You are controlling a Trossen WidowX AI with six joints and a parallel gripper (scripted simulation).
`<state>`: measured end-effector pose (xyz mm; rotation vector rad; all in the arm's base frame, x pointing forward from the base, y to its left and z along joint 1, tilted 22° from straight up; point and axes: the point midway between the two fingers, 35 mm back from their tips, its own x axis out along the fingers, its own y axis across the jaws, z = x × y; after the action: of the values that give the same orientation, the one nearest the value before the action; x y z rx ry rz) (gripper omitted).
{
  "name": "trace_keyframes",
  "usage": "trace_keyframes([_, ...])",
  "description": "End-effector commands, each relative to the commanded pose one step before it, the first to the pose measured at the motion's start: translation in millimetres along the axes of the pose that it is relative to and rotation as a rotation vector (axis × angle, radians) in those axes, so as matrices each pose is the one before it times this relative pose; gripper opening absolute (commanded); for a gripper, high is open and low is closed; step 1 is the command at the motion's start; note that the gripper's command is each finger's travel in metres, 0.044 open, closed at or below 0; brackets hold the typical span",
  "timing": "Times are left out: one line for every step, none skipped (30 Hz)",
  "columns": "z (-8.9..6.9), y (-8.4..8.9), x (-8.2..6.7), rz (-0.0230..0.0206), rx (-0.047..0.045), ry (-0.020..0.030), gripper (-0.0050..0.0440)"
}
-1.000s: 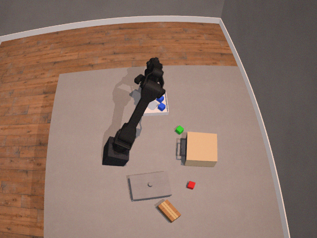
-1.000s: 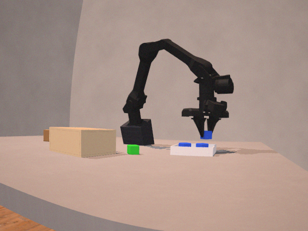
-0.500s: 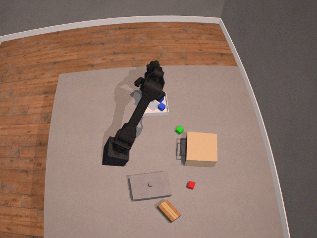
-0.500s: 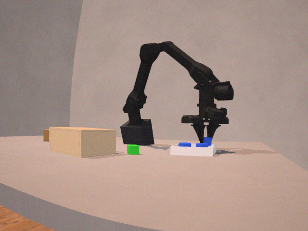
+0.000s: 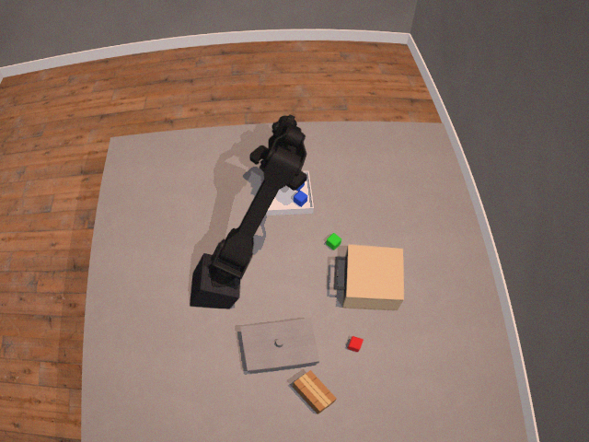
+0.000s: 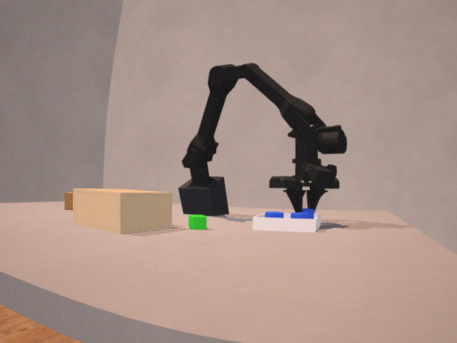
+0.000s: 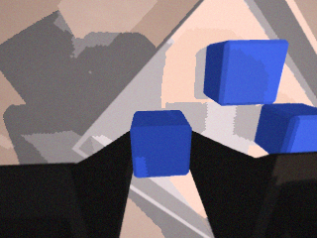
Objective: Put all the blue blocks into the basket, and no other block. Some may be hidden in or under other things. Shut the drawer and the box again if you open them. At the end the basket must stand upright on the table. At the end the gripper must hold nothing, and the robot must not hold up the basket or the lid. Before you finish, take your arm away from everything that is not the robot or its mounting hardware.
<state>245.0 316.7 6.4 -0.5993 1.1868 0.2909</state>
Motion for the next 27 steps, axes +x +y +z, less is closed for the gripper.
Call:
trace_keyframes([-2.26,0.04,6.35,-0.00175,-0.00432,0.01089,0.0000])
trace_keyframes([0.00,0.00,0.00,0.00000,0.00000,0.00000,0.0000])
trace_keyframes([0.00,0.00,0.00,0.00000,0.00000,0.00000,0.0000])
trace_keyframes([0.00,0.00,0.00,0.00000,0.00000,0.00000,0.0000])
trace_keyframes([0.00,0.00,0.00,0.00000,0.00000,0.00000,0.0000])
trace_keyframes([0.00,0.00,0.00,0.00000,0.00000,0.00000,0.0000])
trace_keyframes([0.00,0.00,0.00,0.00000,0.00000,0.00000,0.0225])
trace_keyframes([0.00,0.00,0.00,0.00000,0.00000,0.00000,0.0225])
trace_keyframes([0.00,0.00,0.00,0.00000,0.00000,0.00000,0.0225])
trace_keyframes([0.00,0.00,0.00,0.00000,0.00000,0.00000,0.0225])
trace_keyframes([0.00,0.00,0.00,0.00000,0.00000,0.00000,0.0225])
trace_keyframes([0.00,0.00,0.00,0.00000,0.00000,0.00000,0.0225])
trace_keyframes([0.00,0.00,0.00,0.00000,0.00000,0.00000,0.0225])
trace_keyframes([0.00,0.00,0.00,0.00000,0.00000,0.00000,0.0225])
trace_keyframes([0.00,0.00,0.00,0.00000,0.00000,0.00000,0.0225])
trace_keyframes([0.00,0.00,0.00,0.00000,0.00000,0.00000,0.0225])
trace_keyframes([0.00,0.00,0.00,0.00000,0.00000,0.00000,0.0225])
trace_keyframes([0.00,0.00,0.00,0.00000,0.00000,0.00000,0.0225])
trace_keyframes([0.00,0.00,-6.67,0.00000,0.00000,0.00000,0.0225])
trace_keyframes([0.00,0.00,-6.67,0.00000,0.00000,0.00000,0.0225])
trace_keyframes([0.00,0.00,-6.67,0.00000,0.00000,0.00000,0.0225])
trace_keyframes([0.00,0.00,-6.67,0.00000,0.00000,0.00000,0.0225])
trace_keyframes([0.00,0.00,-6.67,0.00000,0.00000,0.00000,0.0225])
trace_keyframes([0.00,0.00,-6.67,0.00000,0.00000,0.00000,0.0225])
trace_keyframes([0.00,0.00,-6.67,0.00000,0.00000,0.00000,0.0225])
trace_keyframes([0.00,0.00,-6.67,0.00000,0.00000,0.00000,0.0225])
trace_keyframes([0.00,0.00,-6.67,0.00000,0.00000,0.00000,0.0225])
